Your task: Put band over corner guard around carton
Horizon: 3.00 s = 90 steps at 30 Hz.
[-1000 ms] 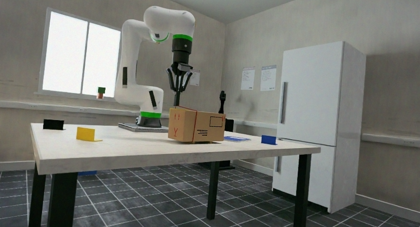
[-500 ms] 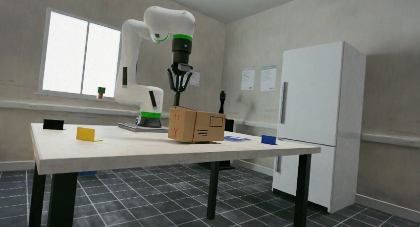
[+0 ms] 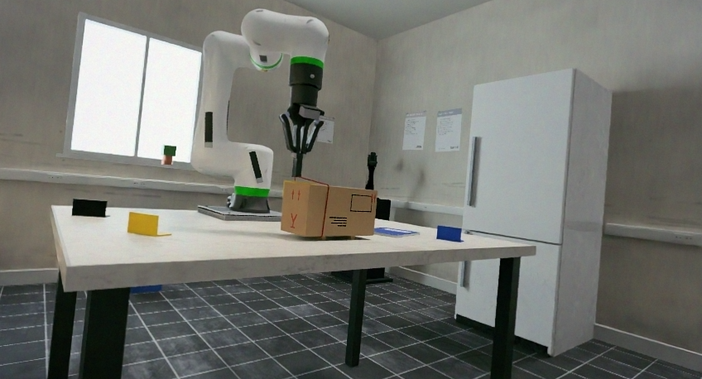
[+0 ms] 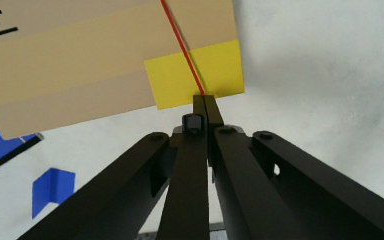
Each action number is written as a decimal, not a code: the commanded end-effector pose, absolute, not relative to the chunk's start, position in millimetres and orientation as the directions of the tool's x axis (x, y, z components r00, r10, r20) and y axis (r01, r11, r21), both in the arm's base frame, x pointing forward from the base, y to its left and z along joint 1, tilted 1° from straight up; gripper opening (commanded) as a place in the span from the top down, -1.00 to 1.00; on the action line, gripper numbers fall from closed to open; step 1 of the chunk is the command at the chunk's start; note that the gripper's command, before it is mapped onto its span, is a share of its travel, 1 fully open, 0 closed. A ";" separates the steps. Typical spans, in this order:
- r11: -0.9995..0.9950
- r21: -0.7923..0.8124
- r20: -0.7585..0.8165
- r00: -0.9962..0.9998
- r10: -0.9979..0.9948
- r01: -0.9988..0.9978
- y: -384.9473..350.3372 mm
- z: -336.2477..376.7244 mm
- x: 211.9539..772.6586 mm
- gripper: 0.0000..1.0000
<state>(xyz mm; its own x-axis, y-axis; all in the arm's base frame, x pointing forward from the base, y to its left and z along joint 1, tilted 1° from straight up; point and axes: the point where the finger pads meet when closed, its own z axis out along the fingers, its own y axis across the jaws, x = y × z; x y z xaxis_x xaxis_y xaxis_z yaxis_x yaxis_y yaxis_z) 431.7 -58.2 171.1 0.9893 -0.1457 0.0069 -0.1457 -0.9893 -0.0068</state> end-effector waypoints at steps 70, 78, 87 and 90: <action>-0.989 -0.007 0.008 0.989 -0.146 -0.146 -56.4 161.4 453.2 0.63; -0.989 -0.007 0.008 0.989 -0.146 -0.146 -56.4 161.4 453.2 0.63; -0.989 -0.007 0.008 0.989 -0.146 -0.146 -56.4 161.4 453.2 0.63; -0.989 -0.007 0.008 0.989 -0.146 -0.146 -56.4 161.4 453.2 0.63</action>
